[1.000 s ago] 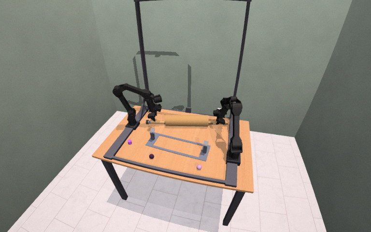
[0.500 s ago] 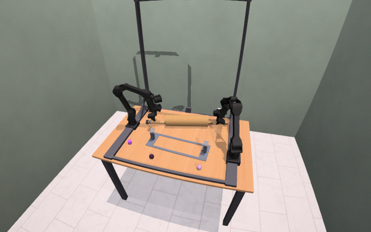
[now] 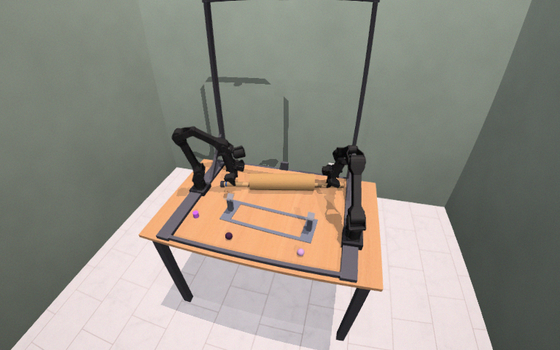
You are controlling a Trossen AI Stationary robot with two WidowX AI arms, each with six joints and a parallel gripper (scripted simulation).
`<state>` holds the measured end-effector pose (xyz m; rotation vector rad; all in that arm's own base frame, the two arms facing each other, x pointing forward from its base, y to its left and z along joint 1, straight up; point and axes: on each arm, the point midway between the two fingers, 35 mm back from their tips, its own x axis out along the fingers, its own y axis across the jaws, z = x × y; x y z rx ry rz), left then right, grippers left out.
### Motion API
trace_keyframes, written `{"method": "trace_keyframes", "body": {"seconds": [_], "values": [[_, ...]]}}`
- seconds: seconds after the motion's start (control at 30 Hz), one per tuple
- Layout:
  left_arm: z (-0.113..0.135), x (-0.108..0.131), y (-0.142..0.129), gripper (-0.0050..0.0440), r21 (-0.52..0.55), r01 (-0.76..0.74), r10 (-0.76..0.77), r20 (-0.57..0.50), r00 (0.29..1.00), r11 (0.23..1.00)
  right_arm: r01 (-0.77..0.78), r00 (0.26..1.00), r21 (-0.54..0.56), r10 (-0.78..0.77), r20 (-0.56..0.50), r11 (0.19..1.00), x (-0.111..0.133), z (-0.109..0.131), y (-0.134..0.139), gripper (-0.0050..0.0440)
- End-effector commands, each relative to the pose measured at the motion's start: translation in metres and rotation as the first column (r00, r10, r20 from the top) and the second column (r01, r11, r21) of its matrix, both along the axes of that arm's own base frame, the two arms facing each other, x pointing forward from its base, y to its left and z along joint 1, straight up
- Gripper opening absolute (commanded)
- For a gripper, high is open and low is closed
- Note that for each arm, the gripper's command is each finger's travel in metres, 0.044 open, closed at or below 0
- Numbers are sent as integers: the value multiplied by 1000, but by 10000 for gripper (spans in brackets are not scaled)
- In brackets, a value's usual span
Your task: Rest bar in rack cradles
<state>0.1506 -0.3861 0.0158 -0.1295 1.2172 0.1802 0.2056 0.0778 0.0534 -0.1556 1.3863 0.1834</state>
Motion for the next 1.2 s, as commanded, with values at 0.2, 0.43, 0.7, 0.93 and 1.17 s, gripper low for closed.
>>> {"method": "trace_keyframes", "body": {"seconds": [0.2,0.43,0.7,0.93,1.17], "values": [[5,2,1,50,-7,-2,3,5,1000,1000,0,1000,-5,0,1,1000,5,-27,0,400],[5,2,1,50,-7,-2,3,5,1000,1000,-1,1000,-4,1,1,1000,6,-28,1,400],[5,2,1,50,-7,-2,3,5,1000,1000,-2,1000,-4,2,0,1000,5,-29,1,50],[4,2,1,50,-6,-3,3,5,1000,1000,-1,1000,-4,1,-1,1000,5,-29,1,50],[3,2,2,50,-3,-3,3,4,1000,1000,-1,1000,-4,1,-3,1000,4,-29,0,50]]}}
